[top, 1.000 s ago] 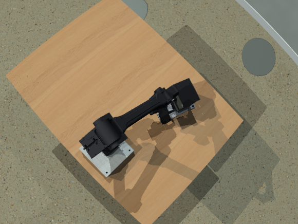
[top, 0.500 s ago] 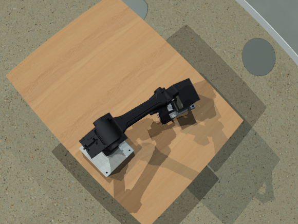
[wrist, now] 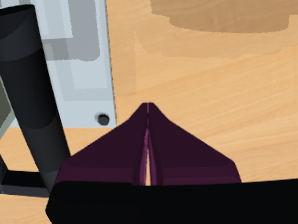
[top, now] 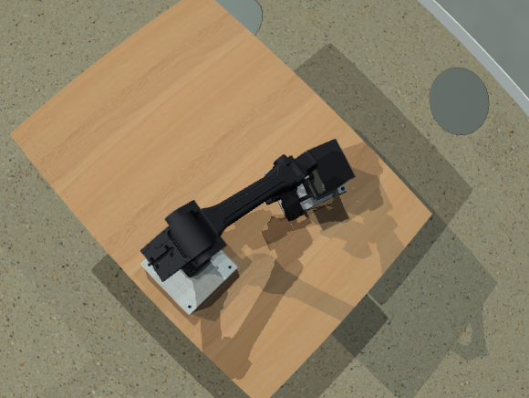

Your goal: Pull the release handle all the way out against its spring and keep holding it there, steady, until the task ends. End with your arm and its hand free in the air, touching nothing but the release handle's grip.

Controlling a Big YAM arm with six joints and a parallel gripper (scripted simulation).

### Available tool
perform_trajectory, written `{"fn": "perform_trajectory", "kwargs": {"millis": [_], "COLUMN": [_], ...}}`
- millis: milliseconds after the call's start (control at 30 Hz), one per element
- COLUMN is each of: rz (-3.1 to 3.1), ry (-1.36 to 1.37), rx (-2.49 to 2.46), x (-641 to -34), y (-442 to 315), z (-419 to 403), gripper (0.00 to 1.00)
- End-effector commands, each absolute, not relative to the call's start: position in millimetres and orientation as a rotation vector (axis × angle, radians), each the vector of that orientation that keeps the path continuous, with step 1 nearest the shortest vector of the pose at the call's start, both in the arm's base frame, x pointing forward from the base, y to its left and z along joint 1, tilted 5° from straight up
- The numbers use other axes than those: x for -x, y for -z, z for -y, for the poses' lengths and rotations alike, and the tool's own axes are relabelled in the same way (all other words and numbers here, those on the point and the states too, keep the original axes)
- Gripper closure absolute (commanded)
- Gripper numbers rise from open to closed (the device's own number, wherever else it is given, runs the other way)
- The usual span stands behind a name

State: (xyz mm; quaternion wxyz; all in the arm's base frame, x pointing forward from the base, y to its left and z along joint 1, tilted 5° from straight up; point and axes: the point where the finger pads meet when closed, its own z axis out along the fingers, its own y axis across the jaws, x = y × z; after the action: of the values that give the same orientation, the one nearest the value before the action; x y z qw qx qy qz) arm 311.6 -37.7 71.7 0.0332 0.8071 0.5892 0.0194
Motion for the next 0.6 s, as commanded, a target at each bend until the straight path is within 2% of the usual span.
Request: {"fn": "perform_trajectory", "kwargs": {"millis": [0,567], "rz": [-1.813,-1.813], "ry": [-0.061,-0.06], "rx": [-2.488,-2.488], "x": [-306.3,-290.5], "y": [-74.1,-72.5], "z": [34.1,29.3], "gripper": [1.0,1.0]}}
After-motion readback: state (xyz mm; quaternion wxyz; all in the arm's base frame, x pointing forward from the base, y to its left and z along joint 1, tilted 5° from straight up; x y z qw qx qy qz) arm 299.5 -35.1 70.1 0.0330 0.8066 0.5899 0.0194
